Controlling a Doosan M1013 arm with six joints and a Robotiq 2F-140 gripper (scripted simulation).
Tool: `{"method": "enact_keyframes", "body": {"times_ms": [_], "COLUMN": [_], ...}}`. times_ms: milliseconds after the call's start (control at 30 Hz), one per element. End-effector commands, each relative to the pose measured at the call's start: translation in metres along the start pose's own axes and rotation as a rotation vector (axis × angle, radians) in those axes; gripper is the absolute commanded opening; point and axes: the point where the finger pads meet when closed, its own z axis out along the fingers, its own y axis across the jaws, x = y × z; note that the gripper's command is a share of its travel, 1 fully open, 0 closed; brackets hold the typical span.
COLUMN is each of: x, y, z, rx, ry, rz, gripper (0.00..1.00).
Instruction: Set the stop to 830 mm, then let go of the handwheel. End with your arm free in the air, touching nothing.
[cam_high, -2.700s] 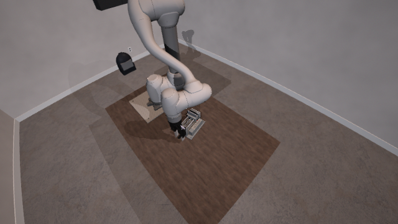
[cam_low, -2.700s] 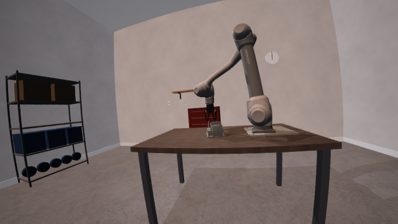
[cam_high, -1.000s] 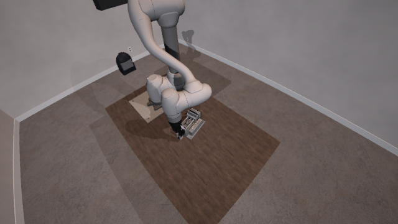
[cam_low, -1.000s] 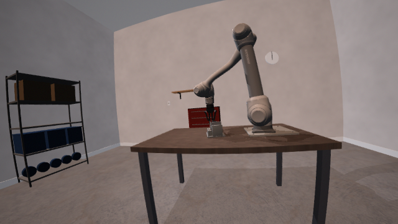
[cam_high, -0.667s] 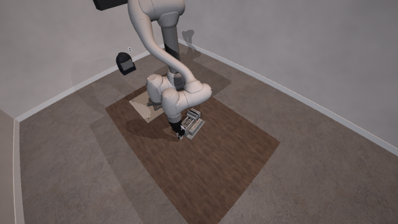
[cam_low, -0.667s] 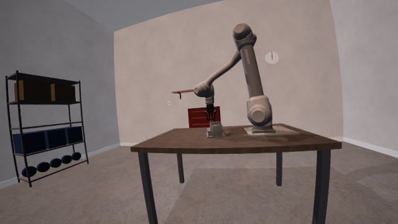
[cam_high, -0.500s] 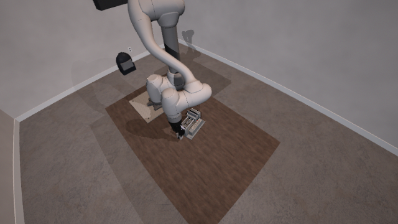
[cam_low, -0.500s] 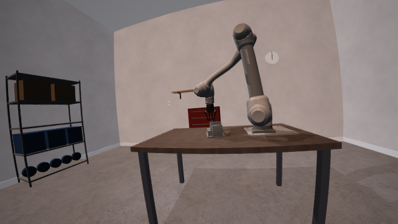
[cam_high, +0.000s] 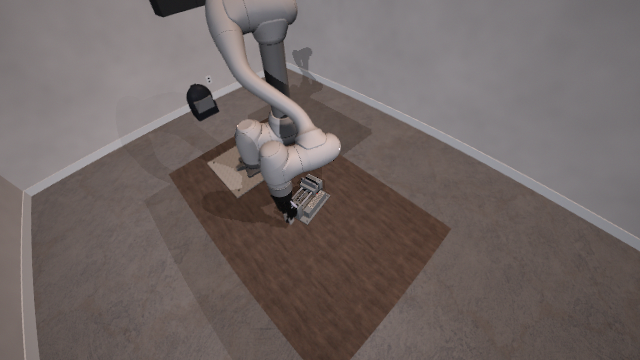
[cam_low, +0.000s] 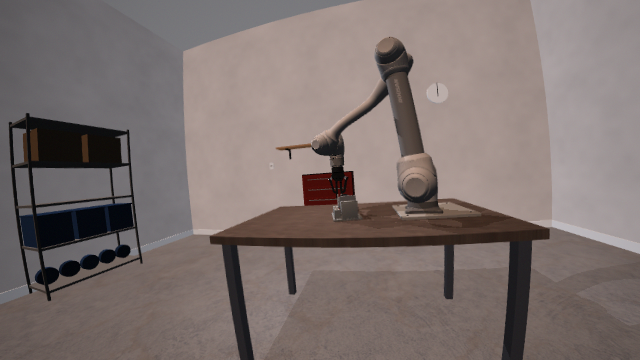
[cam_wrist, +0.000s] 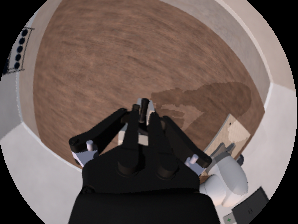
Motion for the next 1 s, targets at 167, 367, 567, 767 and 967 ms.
{"method": "enact_keyframes", "body": {"times_ms": [167, 367, 567, 767, 967], "x": [0.0, 0.0, 0.0, 0.0, 0.0], "y": [0.0, -0.001, 0.0, 0.0, 0.001], "z": [-0.003, -0.006, -0.009, -0.012, -0.016], "rx": [0.0, 0.0, 0.0, 0.0, 0.0], "ry": [0.0, 0.0, 0.0, 0.0, 0.0], "rz": [0.0, 0.0, 0.0, 0.0, 0.0], "gripper": [0.04, 0.04, 0.04, 0.04, 0.04]}}
